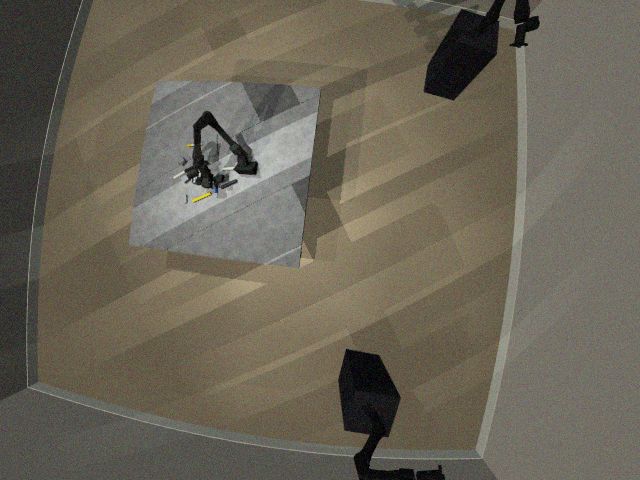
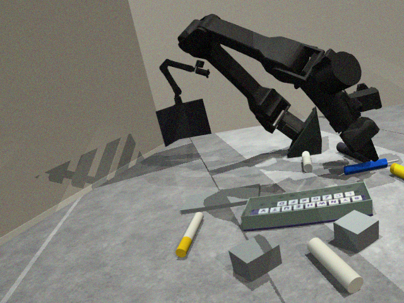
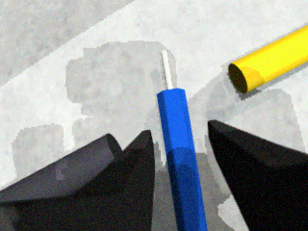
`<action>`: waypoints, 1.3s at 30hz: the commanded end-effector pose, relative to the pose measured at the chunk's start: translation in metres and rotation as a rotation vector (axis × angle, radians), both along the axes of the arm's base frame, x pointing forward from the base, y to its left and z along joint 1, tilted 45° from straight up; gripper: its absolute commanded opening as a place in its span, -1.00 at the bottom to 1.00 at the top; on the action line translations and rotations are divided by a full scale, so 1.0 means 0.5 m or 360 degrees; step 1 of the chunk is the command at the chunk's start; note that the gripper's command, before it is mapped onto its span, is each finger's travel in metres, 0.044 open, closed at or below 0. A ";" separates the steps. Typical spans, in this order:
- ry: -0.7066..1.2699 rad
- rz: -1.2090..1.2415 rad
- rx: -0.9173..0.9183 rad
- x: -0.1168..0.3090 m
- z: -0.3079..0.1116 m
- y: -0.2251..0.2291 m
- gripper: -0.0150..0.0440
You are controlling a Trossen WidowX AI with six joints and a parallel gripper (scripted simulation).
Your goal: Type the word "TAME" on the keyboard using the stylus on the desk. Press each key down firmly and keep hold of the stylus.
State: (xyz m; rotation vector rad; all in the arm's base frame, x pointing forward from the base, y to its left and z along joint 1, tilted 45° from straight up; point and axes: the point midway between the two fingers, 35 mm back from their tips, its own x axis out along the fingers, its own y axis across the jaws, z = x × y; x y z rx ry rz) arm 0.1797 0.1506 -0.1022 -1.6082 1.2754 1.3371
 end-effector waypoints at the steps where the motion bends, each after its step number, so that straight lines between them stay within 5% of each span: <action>1: 0.0000 0.0007 -0.0007 0.000 -0.005 -0.007 0.02; 23: -0.0001 0.0007 -0.0008 0.004 -0.024 -0.026 0.02; 28: 0.0001 -0.0001 -0.0003 0.004 -0.022 -0.023 -0.43; 39: 0.0001 -0.0001 -0.0003 0.004 -0.018 -0.018 -0.49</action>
